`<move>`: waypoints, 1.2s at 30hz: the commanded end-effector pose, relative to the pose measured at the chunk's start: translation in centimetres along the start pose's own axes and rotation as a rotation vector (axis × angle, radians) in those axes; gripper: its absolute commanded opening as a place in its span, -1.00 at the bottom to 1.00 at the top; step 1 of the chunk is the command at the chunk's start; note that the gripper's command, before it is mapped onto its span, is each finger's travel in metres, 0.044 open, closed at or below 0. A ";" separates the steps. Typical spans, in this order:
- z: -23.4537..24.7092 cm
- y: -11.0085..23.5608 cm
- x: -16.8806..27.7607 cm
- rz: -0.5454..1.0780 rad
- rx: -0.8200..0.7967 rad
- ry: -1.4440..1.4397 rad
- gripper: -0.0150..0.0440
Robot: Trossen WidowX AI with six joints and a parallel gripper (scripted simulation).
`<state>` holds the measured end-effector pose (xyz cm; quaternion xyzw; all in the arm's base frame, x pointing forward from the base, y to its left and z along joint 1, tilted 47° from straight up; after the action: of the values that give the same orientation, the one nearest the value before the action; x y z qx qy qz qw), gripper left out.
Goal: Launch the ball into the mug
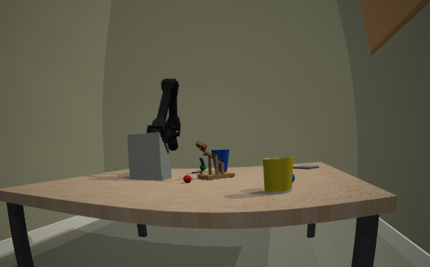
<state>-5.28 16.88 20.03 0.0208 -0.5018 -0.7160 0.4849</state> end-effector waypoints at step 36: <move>-29.1 16.1 -9.3 -0.915 -0.077 0.232 1.00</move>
<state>24.65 5.03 13.99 0.2798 -0.3615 -0.8689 0.1898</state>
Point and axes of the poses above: the point midway between the two fingers, 35 mm back from their tips, its own y axis back along the fingers, its own z axis across the jaws, x = y × z, the point moved 9 cm from there along y, back along the fingers, and after that the axes turned 1 degree about y, right-handed, at the moved point
